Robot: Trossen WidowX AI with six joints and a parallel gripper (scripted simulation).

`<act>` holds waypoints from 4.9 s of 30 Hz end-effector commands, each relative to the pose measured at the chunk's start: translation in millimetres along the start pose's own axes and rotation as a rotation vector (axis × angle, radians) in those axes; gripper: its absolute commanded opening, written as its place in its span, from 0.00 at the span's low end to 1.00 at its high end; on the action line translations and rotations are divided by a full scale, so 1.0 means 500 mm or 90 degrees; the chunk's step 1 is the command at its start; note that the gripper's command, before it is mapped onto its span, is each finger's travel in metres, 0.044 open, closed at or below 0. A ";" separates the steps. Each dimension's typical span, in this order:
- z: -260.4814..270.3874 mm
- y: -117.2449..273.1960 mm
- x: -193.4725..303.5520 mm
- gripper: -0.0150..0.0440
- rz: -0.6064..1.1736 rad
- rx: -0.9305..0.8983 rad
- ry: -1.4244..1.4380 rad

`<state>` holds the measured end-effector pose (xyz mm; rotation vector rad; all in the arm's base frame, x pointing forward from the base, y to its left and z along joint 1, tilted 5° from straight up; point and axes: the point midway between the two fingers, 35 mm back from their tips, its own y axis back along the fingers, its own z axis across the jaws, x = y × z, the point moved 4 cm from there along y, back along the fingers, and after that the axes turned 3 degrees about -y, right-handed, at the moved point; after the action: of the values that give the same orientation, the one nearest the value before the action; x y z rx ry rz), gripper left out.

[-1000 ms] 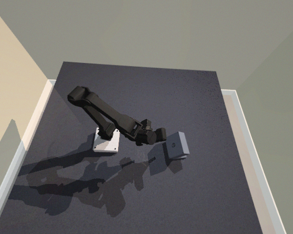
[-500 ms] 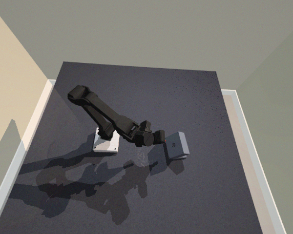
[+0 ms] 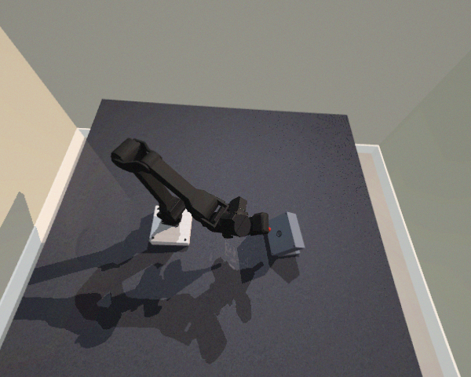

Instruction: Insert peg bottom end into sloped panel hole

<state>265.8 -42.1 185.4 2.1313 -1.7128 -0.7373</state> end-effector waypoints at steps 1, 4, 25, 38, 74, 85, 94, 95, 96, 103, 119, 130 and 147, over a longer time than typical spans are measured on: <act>0.010 -0.016 0.005 0.25 0.002 -0.005 -0.012; 0.010 -0.023 0.007 0.25 0.004 0.000 -0.015; 0.015 -0.058 0.015 0.25 0.010 0.021 -0.018; 0.013 -0.063 0.015 0.25 0.010 0.021 -0.017; 0.009 -0.097 0.013 0.25 0.009 0.026 -0.012; 0.016 -0.100 0.014 0.25 0.009 0.026 -0.012; 0.019 -0.103 0.014 0.25 0.009 0.026 -0.012; 0.018 -0.103 0.014 0.25 0.009 0.026 -0.012; 0.018 -0.104 0.014 0.25 0.009 0.026 -0.012; 0.017 -0.108 0.014 0.25 0.009 0.026 -0.012; 0.015 -0.122 0.017 0.25 0.009 0.027 -0.012; 0.014 -0.136 0.017 0.25 0.009 0.027 -0.012; 0.012 -0.155 0.016 0.25 0.008 0.027 -0.012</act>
<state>324.0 -31.2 140.0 2.1524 -1.7638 -0.7155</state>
